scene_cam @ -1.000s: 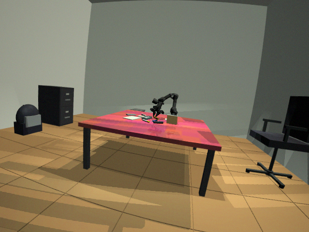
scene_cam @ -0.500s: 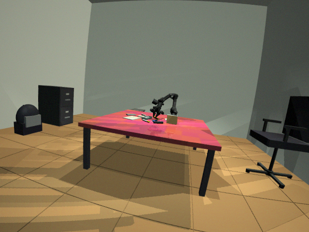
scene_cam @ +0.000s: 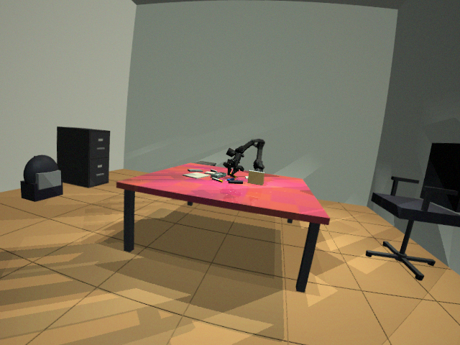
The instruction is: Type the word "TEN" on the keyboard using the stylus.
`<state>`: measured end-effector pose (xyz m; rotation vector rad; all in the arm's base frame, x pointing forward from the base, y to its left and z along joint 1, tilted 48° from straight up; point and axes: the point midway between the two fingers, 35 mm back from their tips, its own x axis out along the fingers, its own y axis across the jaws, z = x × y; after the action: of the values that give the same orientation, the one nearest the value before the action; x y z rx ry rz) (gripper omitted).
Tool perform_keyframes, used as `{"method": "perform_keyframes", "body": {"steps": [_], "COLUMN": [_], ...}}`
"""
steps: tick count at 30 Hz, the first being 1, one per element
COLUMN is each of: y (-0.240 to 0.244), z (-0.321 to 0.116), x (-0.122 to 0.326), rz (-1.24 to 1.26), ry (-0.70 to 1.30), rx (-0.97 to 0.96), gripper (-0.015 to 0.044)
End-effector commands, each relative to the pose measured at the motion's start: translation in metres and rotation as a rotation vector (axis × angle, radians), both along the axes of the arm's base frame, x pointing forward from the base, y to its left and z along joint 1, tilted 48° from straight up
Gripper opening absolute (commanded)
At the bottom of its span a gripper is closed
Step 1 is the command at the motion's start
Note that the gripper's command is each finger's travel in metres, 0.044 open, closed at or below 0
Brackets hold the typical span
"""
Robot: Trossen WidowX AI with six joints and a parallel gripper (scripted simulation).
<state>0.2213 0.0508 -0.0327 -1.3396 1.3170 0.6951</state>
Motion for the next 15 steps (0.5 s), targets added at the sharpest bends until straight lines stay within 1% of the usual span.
{"method": "perform_keyframes", "body": {"steps": [1,15], "y": [-0.0028,-0.0080], "z": [-0.0032,-0.0084], "x": [-0.0031,-0.0026], "rz": [0.002,0.002], "ry": [0.012,0.011], "rx": [-0.002,-0.002], "gripper": [0.0150,0.0150]}}
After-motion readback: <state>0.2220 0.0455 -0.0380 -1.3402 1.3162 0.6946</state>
